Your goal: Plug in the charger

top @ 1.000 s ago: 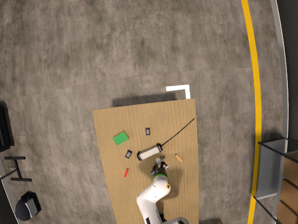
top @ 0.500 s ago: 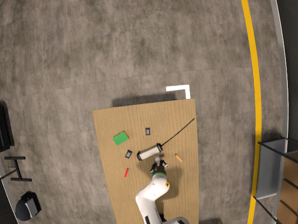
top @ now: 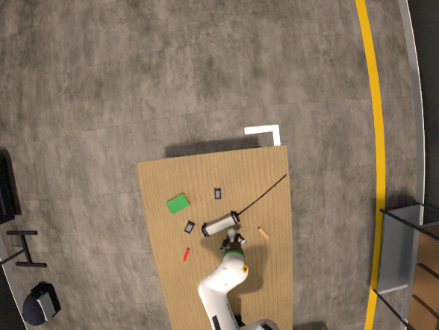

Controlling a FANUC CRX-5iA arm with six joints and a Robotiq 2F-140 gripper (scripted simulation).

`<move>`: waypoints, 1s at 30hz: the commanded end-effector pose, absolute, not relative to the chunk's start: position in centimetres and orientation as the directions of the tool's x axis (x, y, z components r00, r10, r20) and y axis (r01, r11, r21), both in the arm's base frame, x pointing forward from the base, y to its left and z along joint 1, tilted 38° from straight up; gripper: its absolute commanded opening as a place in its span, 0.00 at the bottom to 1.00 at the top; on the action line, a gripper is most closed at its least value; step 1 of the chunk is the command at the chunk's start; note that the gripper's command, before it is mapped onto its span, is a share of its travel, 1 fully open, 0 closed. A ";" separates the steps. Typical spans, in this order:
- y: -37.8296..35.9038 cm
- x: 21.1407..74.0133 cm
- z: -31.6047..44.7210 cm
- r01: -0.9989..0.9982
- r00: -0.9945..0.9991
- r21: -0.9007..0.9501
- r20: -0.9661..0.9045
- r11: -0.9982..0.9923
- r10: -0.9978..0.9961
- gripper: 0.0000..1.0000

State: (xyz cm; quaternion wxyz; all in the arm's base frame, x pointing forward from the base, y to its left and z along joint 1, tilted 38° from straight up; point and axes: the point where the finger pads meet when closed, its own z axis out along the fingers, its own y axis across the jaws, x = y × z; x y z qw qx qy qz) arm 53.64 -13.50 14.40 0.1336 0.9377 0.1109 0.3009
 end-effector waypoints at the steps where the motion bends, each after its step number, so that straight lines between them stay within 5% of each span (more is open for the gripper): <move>1: -13.4 53.9 14.6 0.127 0.794 0.318 0.536 -0.940 0.289 0.10; 30: -13.3 54.1 14.8 0.127 0.794 0.318 0.536 -0.940 0.289 0.10</move>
